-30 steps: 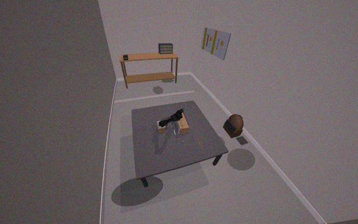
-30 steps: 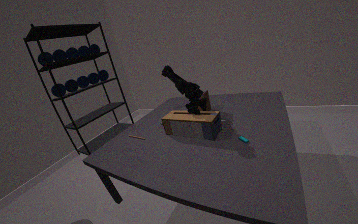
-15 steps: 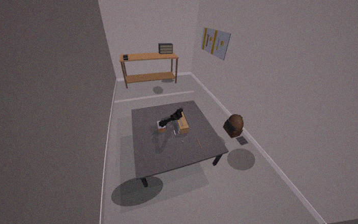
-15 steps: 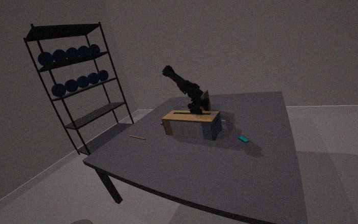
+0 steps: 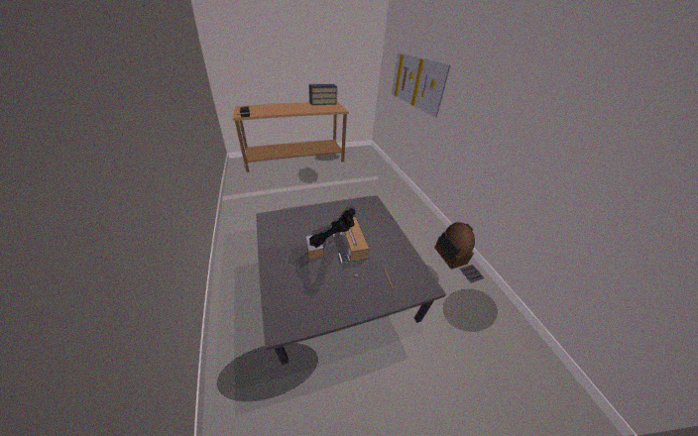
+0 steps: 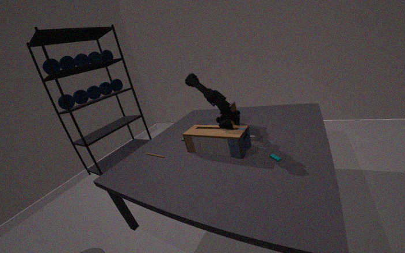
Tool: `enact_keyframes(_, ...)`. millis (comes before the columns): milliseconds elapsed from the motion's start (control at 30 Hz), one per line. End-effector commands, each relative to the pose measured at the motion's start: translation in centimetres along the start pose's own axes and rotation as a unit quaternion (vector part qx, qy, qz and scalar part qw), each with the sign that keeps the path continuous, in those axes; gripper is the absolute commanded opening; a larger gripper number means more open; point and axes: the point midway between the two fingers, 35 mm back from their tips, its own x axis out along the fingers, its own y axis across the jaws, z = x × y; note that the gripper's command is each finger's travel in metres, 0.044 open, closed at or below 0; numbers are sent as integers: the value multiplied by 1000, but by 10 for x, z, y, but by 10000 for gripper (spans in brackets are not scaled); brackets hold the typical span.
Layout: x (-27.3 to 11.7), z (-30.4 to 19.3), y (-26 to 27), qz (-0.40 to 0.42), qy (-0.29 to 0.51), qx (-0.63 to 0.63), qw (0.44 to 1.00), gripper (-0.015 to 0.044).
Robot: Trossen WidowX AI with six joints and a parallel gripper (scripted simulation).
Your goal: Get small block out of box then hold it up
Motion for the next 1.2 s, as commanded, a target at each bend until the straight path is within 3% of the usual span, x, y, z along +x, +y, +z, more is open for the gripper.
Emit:
enact_keyframes(0, 4, -10, 0, -1, 1, 1, 1000, 400)
enact_keyframes(267, 4, -17, 1, -1, 2, 1, 1000, 400)
enact_keyframes(500, -52, -33, 1, 0, 2, -1, 1000, 400)
enact_keyframes(733, -47, -33, 1, 2, 1, -4, 1000, 400)
enact_keyframes(800, -50, -44, -4, 9, 20, -13, 1000, 348)
enact_keyframes(900, -51, -55, -10, 21, 21, -133, 991, 285)
enact_keyframes(1067, -49, -59, -13, 28, -8, -349, 937, 285)
enact_keyframes(1167, -48, -62, -15, 26, -30, -493, 869, 285)
